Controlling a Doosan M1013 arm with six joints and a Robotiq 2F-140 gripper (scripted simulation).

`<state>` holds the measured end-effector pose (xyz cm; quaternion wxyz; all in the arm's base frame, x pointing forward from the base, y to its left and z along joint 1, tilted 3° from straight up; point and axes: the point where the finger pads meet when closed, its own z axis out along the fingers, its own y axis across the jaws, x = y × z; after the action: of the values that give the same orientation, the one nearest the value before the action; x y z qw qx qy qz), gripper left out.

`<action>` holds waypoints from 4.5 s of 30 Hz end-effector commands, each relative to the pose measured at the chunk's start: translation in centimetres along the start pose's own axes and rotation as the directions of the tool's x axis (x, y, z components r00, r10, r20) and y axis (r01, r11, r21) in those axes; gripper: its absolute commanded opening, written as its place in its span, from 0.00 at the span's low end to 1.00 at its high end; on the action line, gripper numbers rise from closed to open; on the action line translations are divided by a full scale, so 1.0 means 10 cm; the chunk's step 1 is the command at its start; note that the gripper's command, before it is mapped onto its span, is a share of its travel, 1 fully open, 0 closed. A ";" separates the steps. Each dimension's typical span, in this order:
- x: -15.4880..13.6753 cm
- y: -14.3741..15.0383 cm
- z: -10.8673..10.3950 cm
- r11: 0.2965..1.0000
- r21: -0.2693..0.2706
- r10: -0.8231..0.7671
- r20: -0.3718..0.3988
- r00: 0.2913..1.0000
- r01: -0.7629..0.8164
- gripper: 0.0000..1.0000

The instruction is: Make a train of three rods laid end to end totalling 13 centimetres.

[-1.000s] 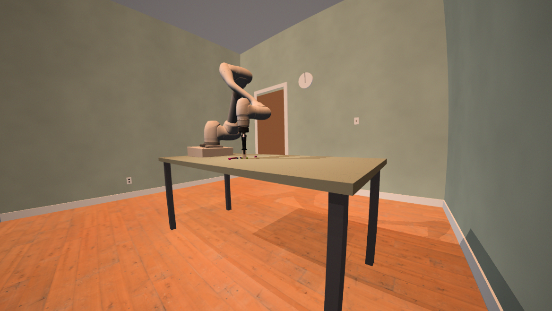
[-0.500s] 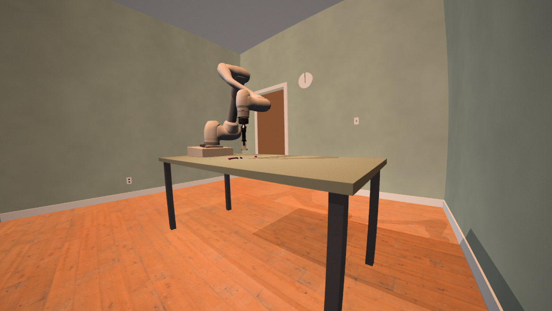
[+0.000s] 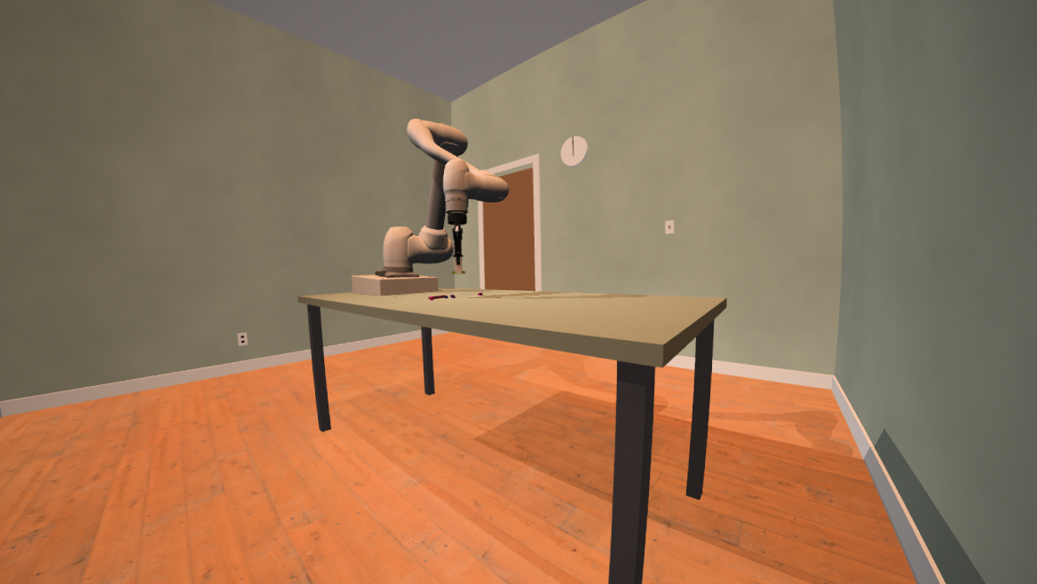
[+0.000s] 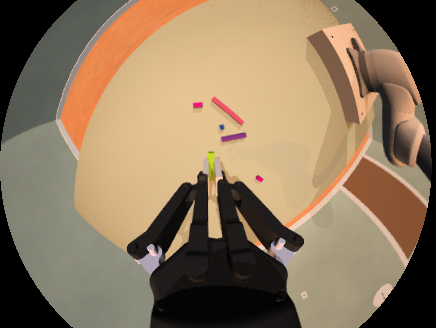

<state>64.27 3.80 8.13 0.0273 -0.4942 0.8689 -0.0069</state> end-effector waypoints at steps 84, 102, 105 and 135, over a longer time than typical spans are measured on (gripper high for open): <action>-0.64 1.10 0.87 0.552 0.000 -0.834 0.000 0.552 0.834 0.03; -0.64 1.10 0.87 0.552 0.000 -0.834 0.000 0.552 0.834 0.03; -0.64 1.10 0.87 0.552 0.000 -0.834 0.000 0.552 0.834 0.03; -0.64 1.10 0.97 0.552 0.000 -0.834 0.000 0.552 0.834 0.03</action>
<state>58.66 15.08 -1.53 0.0208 -0.8466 0.5315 -0.0190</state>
